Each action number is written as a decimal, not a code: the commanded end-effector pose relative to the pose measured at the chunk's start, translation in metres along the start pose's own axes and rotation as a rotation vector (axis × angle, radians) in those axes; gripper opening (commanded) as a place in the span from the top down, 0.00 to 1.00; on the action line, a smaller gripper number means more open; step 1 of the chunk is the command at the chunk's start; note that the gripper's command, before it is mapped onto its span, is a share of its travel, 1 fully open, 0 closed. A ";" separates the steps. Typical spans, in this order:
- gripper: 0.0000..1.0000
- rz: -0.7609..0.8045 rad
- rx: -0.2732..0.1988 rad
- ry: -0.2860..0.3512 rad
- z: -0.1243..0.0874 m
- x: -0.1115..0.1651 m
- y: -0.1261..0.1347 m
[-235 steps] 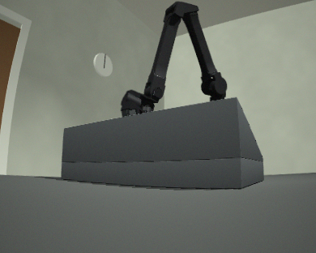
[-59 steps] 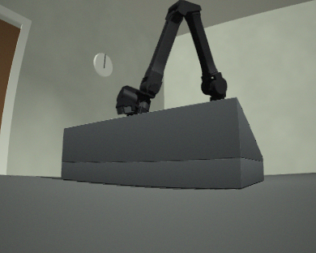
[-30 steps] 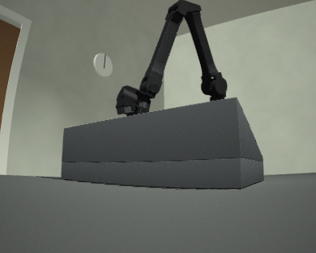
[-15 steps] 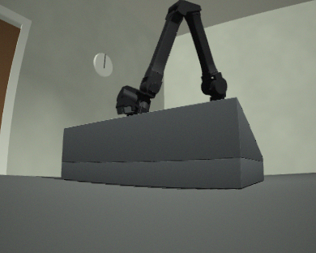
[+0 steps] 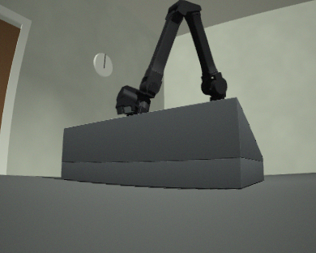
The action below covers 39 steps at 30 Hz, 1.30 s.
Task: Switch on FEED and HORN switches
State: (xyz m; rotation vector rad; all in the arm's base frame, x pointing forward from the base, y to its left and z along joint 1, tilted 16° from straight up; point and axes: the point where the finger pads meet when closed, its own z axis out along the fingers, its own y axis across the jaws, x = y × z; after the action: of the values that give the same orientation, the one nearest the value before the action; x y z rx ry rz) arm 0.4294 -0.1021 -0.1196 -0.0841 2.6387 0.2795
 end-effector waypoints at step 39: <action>1.00 -0.063 0.013 -0.106 -0.010 -0.068 -0.002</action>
State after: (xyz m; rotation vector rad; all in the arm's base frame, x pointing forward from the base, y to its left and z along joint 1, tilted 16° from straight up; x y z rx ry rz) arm 0.4299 -0.1020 -0.1187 -0.0759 2.6502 0.2793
